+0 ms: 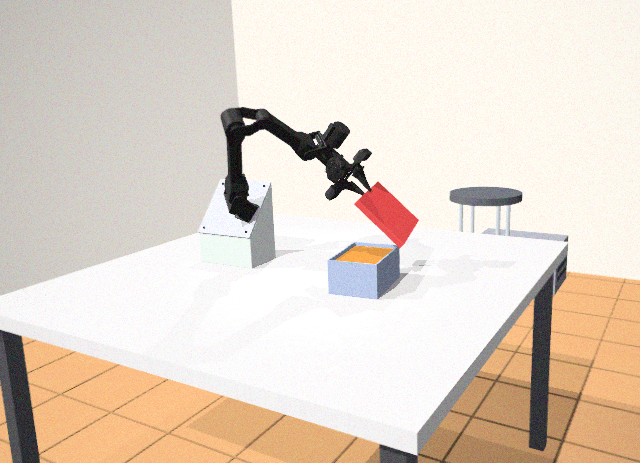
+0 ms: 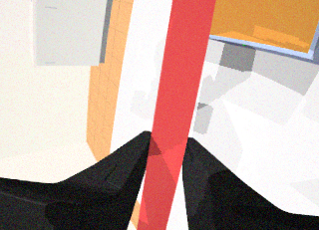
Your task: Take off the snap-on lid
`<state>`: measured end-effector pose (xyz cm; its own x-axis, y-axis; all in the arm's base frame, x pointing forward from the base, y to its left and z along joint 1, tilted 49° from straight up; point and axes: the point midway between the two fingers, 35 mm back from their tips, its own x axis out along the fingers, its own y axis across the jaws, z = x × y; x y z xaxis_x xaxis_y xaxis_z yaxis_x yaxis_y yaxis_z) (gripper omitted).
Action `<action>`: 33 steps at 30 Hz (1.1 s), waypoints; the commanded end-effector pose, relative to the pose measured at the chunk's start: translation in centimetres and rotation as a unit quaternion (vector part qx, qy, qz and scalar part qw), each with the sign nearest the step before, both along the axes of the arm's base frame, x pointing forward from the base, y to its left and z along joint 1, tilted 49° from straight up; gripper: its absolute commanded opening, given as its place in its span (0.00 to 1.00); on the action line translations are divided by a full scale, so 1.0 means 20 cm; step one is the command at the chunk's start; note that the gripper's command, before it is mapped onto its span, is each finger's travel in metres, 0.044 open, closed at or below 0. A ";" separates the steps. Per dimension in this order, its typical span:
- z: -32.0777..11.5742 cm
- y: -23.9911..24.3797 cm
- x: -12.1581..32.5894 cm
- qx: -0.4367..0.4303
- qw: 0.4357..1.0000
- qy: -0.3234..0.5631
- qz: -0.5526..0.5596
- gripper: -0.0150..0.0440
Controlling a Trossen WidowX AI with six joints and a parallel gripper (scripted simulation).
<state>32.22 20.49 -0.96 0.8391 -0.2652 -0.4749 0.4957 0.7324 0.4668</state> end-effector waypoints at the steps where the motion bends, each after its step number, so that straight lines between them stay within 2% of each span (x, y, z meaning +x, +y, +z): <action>1: -0.01 0.05 -0.01 0.007 1.000 -0.005 0.003 0.25; 33: -0.24 0.25 -0.12 0.010 1.000 -0.005 0.003 0.25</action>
<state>30.05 24.50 -5.70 0.8389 -0.2626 -0.4768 0.4956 0.7307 0.4695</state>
